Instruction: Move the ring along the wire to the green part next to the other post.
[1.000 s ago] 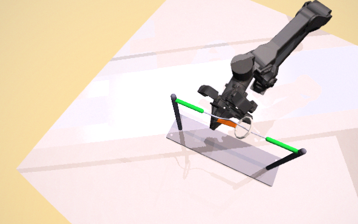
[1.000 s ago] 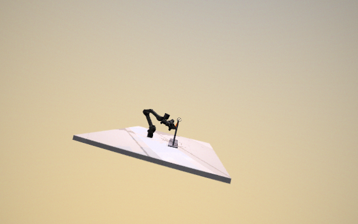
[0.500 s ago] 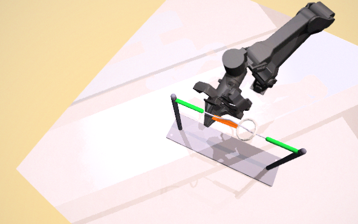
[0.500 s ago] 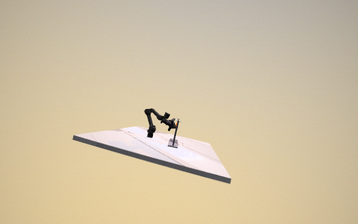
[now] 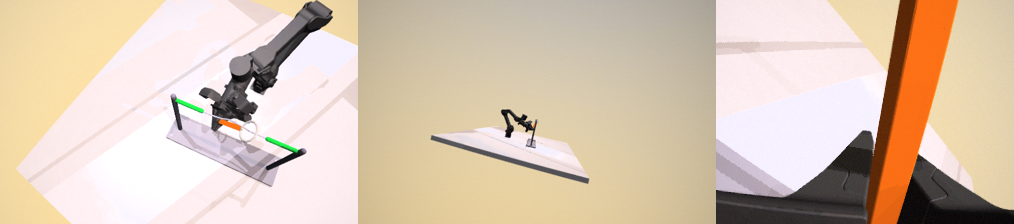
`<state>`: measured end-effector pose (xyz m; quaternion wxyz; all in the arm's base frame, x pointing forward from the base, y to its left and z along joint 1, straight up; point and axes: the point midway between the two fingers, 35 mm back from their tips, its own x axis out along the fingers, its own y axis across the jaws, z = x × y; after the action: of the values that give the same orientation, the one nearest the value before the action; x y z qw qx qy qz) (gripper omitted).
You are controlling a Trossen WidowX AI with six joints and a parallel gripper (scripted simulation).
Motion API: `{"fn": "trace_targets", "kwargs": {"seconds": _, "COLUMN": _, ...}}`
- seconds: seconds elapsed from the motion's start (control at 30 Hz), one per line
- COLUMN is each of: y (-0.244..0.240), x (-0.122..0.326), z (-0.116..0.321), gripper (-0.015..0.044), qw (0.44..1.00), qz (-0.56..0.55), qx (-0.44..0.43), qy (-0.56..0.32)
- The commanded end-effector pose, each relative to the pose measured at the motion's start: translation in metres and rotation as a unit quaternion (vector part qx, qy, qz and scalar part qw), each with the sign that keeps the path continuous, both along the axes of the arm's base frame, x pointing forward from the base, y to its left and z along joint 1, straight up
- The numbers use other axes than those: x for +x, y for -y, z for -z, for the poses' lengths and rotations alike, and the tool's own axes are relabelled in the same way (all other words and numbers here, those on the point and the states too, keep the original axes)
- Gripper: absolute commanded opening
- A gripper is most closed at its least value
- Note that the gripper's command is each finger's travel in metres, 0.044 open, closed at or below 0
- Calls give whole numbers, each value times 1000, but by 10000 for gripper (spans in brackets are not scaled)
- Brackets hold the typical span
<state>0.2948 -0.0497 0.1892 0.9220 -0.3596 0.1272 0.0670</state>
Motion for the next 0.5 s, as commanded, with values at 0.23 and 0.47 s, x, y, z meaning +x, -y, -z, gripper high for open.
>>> {"fn": "trace_targets", "kwargs": {"seconds": 0.23, "y": -36, "x": -11, "z": 24, "gripper": -150, "qw": 991, "qz": 33, "qx": 126, "qy": -13}}
{"fn": "trace_targets", "kwargs": {"seconds": 0.47, "y": -59, "x": -16, "z": 32, "gripper": -150, "qw": 979, "qz": 53, "qx": 197, "qy": -20}}
